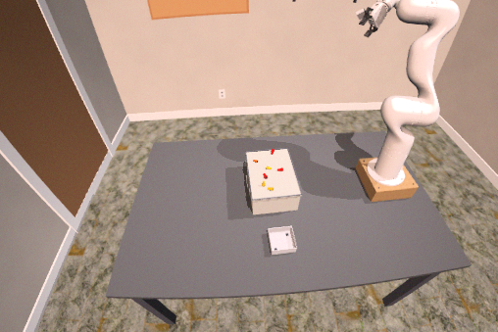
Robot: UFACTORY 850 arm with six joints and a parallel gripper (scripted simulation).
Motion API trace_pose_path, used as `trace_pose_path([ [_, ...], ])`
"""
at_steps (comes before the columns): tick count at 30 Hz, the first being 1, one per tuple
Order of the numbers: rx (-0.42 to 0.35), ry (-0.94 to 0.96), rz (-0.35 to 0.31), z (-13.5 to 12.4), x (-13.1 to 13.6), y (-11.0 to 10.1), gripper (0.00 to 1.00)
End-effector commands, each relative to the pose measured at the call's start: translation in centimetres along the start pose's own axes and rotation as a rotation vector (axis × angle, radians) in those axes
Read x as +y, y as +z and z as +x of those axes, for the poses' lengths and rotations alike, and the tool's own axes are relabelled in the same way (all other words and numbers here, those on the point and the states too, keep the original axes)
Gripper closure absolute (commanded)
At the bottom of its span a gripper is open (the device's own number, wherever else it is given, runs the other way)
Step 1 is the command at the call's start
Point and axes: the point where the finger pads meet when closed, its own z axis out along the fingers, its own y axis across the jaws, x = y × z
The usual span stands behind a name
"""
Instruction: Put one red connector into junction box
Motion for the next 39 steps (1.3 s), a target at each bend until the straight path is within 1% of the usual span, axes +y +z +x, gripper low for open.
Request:
trace_pose_path([
  [1,-0.001,0.0,-0.002,0.1,-0.1,0.0,0.0],
  [6,-0.011,0.009,-0.012,0.5,0.0,0.7,0.0],
  [11,-0.036,0.029,-0.035,1.5,0.0,2.4,0.0],
  [13,-0.036,0.029,-0.035,1.5,0.0,2.4,0.0],
  [17,-0.067,0.053,-0.066,2.7,-0.1,4.6,0.0],
  [22,-0.116,0.091,-0.127,4.6,-0.2,8.5,0.0],
  [25,-0.149,0.114,-0.175,5.9,-0.4,11.6,0.0],
  [28,-0.18,0.136,-0.232,7.2,-0.8,15.1,0.0],
  [30,-0.18,0.136,-0.232,7.2,-0.8,15.1,0.0],
  [34,-0.217,0.158,-0.321,8.7,-1.5,20.5,0.0],
  [39,-0.241,0.168,-0.408,9.8,-2.3,25.8,0.0],
])
